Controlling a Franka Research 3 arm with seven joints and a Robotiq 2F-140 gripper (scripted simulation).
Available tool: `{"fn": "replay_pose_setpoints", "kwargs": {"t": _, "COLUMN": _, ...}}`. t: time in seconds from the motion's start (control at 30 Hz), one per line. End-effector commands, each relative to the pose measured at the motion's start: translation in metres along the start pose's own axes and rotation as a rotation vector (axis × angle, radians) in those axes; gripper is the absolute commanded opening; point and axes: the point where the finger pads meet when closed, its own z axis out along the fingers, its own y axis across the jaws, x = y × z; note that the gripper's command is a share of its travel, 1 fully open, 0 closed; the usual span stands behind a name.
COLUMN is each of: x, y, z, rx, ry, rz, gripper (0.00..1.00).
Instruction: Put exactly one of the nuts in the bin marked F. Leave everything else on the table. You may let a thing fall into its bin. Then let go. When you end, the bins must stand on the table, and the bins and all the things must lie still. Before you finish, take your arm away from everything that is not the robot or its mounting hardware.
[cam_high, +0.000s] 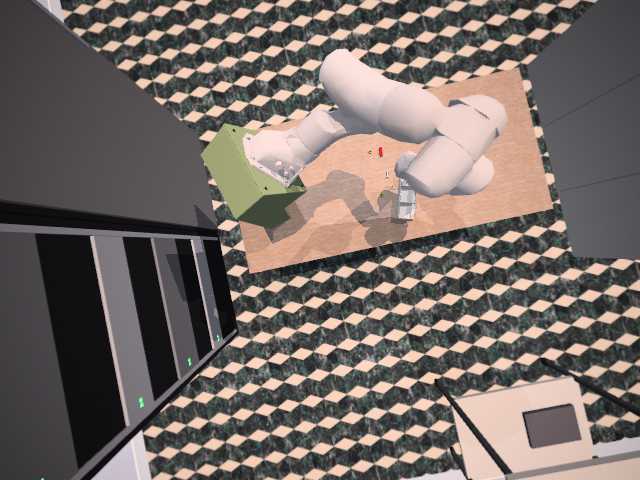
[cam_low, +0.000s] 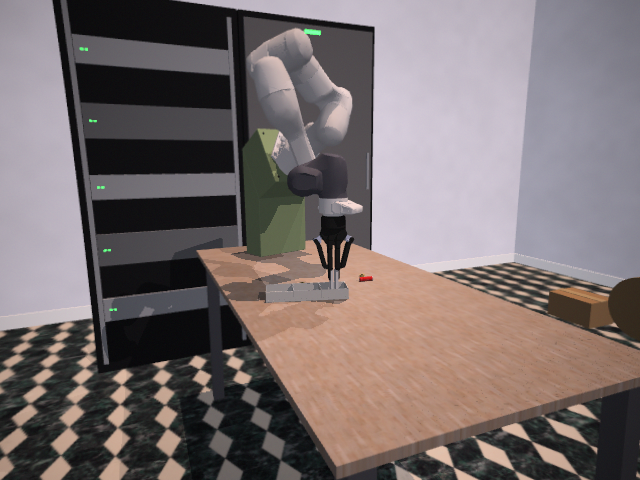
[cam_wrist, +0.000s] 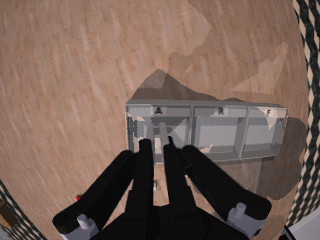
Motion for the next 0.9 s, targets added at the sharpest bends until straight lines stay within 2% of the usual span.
{"fn": "replay_pose_setpoints", "kwargs": {"t": 0.0, "x": 0.000, "y": 0.001, "z": -0.003, "rx": -0.003, "ry": 0.000, "rz": 0.002, "gripper": 0.05}}
{"fn": "replay_pose_setpoints", "kwargs": {"t": 0.7, "x": 0.000, "y": 0.001, "z": -0.028, "rx": -0.003, "ry": 0.000, "rz": 0.002, "gripper": 0.05}}
{"fn": "replay_pose_setpoints", "kwargs": {"t": 0.87, "x": 0.000, "y": 0.001, "z": -0.044, "rx": -0.003, "ry": 0.000, "rz": 0.002, "gripper": 0.05}}
